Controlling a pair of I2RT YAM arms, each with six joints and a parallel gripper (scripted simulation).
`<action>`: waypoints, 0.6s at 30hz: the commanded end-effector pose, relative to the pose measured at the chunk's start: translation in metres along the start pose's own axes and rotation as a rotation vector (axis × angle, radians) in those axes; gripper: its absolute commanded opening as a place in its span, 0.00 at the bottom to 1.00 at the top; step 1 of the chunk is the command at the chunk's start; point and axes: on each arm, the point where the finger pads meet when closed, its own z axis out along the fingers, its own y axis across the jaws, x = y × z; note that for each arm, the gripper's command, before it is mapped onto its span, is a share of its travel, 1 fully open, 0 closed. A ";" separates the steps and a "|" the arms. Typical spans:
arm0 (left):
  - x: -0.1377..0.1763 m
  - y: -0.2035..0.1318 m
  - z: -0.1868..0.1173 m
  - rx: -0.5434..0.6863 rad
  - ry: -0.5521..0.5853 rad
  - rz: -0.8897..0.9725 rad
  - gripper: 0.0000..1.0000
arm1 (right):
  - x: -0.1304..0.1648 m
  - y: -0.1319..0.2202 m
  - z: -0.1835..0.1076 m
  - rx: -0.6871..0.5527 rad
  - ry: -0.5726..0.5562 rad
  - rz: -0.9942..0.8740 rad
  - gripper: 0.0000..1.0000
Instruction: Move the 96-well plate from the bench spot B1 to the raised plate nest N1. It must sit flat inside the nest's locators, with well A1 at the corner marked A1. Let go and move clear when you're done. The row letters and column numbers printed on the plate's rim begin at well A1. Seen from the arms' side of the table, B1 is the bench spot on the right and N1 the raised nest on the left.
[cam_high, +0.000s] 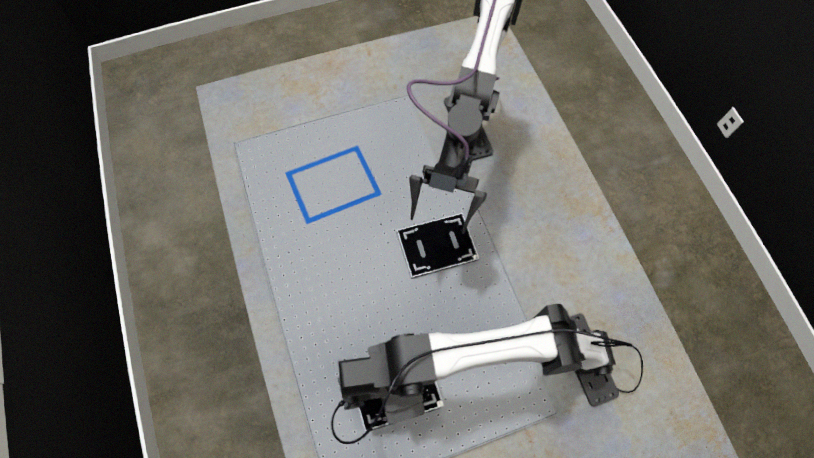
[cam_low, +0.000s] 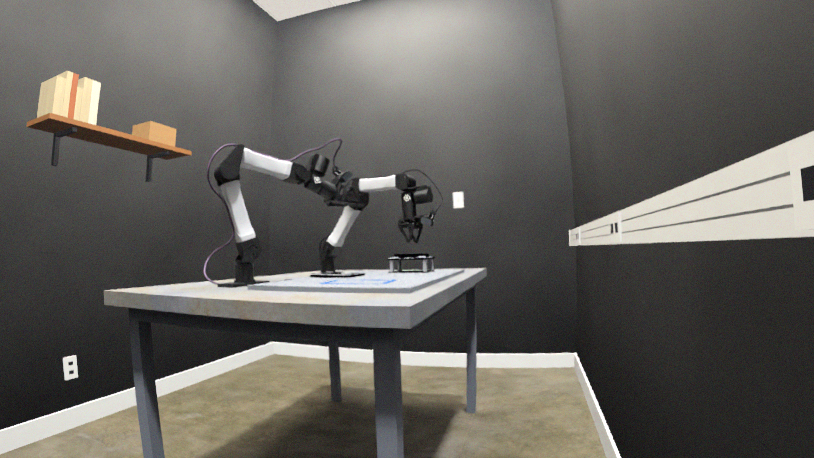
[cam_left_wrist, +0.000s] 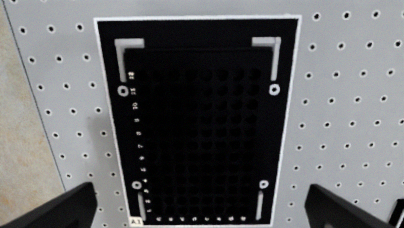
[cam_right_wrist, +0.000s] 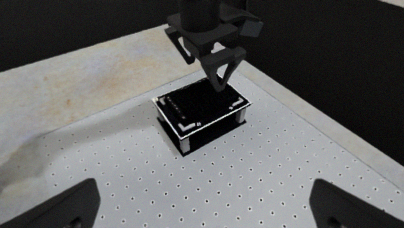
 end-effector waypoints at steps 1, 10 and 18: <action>-0.006 0.000 -0.026 0.006 -0.121 0.029 1.00 | -0.017 0.002 -0.003 0.001 -0.039 -0.009 1.00; 0.013 0.000 -0.054 0.034 -0.300 0.105 1.00 | -0.017 0.002 -0.003 0.001 -0.039 -0.009 1.00; 0.027 0.004 -0.066 0.039 -0.371 0.130 1.00 | -0.017 0.002 -0.003 0.001 -0.039 -0.009 1.00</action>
